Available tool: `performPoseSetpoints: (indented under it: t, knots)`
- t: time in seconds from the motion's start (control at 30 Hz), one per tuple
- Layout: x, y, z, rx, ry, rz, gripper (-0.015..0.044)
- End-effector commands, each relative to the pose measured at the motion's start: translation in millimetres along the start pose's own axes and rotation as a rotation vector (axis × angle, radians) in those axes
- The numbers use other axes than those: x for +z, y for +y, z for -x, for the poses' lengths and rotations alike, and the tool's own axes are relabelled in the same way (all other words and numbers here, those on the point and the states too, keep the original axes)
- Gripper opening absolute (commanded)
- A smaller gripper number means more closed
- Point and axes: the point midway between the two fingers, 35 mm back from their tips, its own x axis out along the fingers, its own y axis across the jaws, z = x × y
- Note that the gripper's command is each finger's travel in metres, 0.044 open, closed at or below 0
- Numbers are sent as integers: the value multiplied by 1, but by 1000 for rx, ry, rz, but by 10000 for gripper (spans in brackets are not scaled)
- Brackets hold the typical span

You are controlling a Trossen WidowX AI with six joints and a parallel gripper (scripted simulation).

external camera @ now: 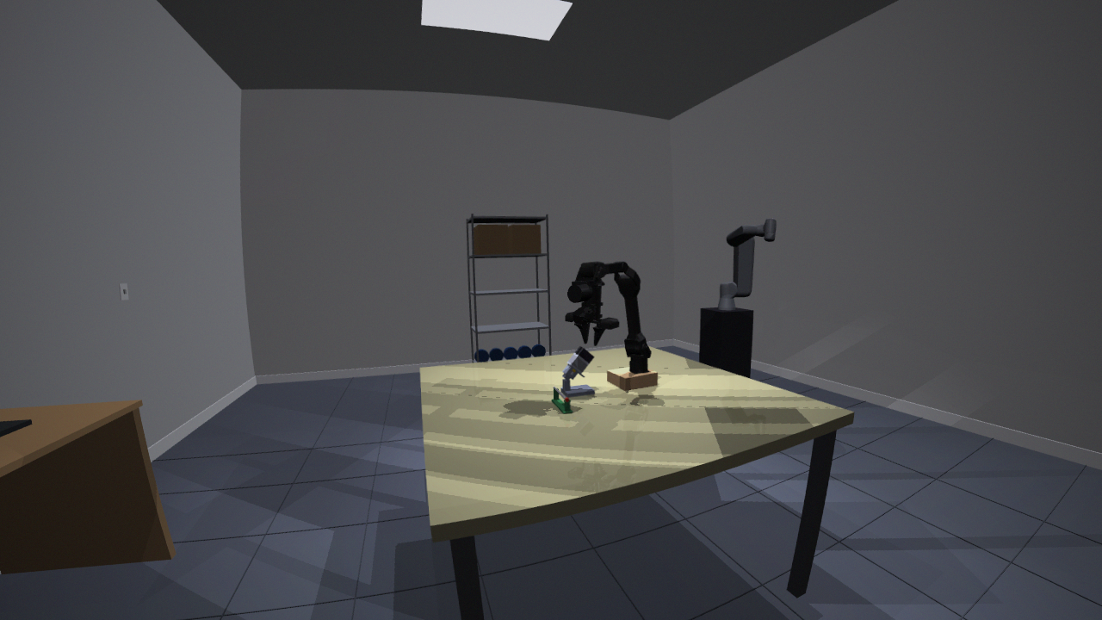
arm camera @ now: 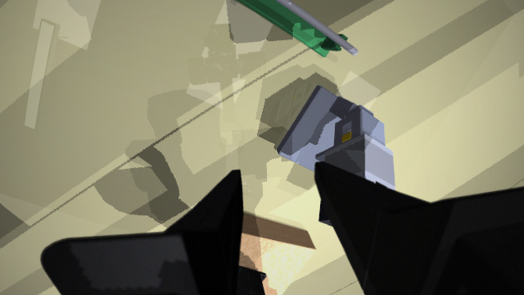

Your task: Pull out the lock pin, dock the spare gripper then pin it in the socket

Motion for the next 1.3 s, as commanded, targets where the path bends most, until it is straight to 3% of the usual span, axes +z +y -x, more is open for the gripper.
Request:
performPoseSetpoints:
  t: [0.0,0.3,0.73,1.27]
  knots:
    - [44,-28,-27,-56,62,415,180]
    - [92,-59,-69,-74,165,981,180]
    - [93,-59,-73,-74,167,988,180]
    - [94,-54,-139,-74,166,988,180]
